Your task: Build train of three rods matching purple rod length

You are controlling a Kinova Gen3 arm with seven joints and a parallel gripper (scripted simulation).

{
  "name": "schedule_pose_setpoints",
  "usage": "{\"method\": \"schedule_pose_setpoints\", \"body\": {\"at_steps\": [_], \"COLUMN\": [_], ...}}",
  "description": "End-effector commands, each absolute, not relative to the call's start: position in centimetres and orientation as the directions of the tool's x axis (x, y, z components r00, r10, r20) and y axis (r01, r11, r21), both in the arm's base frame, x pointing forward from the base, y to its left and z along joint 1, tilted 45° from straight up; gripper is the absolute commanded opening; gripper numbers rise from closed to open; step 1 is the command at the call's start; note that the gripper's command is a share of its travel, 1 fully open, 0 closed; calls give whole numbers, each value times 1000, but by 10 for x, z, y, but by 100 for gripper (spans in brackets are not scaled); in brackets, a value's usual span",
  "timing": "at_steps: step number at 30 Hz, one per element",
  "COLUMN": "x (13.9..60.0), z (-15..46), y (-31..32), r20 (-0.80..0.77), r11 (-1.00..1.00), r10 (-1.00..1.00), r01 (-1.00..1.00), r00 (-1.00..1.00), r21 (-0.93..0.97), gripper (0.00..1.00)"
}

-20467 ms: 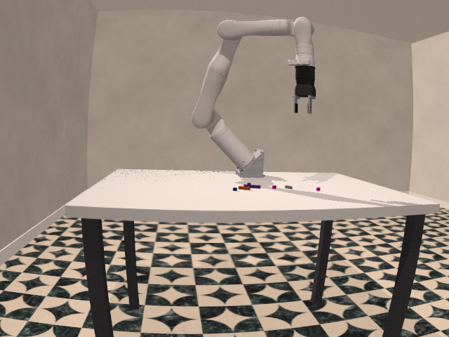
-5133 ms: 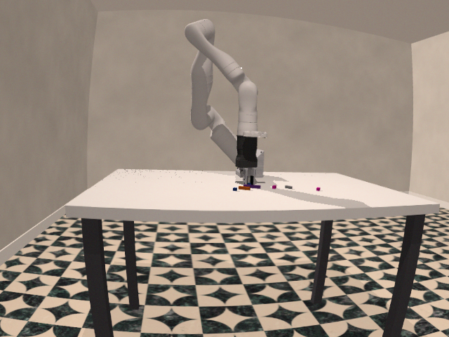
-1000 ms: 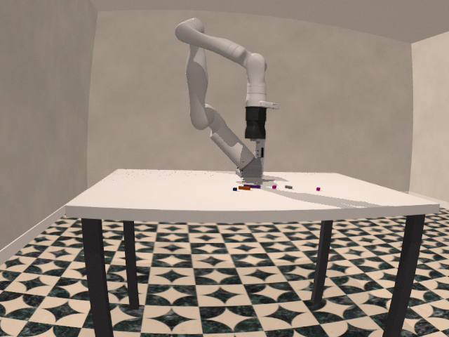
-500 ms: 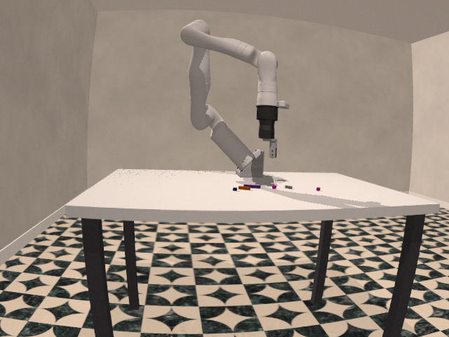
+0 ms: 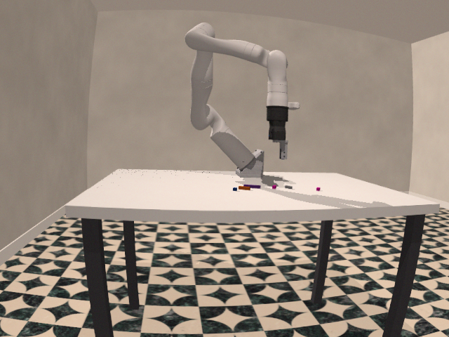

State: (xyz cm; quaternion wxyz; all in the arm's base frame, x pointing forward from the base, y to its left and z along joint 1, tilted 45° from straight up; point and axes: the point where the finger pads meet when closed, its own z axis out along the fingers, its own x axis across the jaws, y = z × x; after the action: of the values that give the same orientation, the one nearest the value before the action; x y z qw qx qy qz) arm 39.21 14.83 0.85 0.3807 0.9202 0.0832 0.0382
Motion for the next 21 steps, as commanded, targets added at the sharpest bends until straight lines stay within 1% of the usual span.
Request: {"method": "schedule_pose_setpoints", "body": {"at_steps": [1, 12, 21], "x": [398, 405, 407], "z": [1, -6, -7], "y": [151, 157, 158], "r20": [-66, -171, -197], "r11": [-677, -642, -631], "r10": [233, 326, 350], "r01": [211, 350, 386], "r00": [970, 930, 916], "r21": [705, 682, 673], "gripper": [24, 24, 24]}}
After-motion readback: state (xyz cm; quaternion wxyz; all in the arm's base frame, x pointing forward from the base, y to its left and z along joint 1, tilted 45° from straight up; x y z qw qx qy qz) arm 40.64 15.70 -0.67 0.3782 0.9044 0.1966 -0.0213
